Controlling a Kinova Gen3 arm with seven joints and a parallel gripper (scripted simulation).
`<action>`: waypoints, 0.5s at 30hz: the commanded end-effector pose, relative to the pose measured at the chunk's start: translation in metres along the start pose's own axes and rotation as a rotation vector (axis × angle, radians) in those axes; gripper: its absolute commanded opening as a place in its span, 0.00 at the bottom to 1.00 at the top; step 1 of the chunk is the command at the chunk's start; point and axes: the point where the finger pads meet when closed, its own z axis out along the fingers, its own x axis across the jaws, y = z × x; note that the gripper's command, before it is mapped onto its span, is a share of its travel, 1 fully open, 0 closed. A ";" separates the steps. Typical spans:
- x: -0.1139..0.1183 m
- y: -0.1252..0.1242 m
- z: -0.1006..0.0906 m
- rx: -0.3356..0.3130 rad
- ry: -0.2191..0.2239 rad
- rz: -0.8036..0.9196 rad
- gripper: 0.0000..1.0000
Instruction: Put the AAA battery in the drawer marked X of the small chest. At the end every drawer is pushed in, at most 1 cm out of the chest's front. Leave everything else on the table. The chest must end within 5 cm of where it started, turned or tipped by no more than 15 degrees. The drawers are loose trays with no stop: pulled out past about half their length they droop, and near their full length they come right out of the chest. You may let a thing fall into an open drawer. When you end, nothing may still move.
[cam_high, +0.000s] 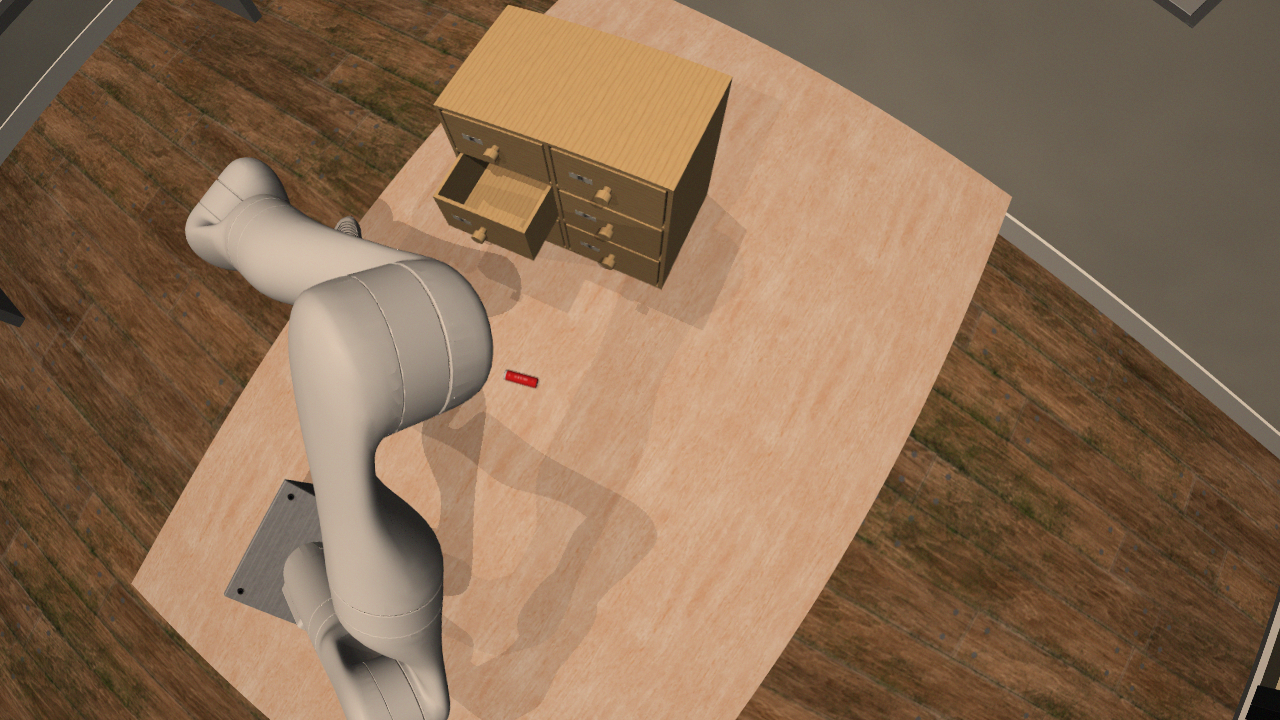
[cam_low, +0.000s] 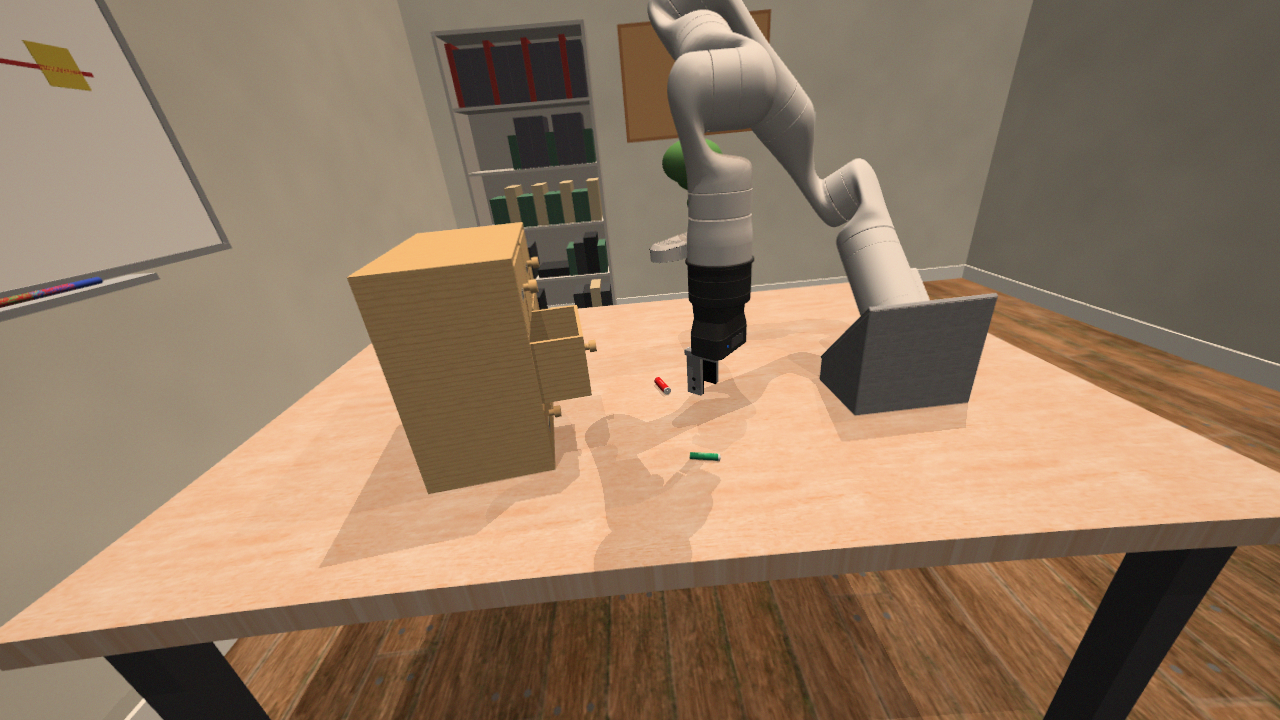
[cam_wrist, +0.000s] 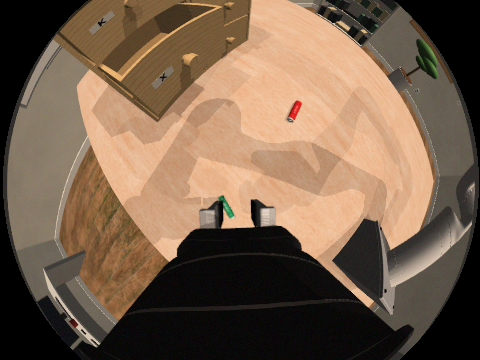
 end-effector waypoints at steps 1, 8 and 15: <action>0.000 0.002 0.007 -0.004 0.009 -0.045 0.67; -0.004 0.004 0.014 -0.004 0.009 -0.145 0.67; -0.009 0.007 0.022 -0.005 0.009 -0.263 0.67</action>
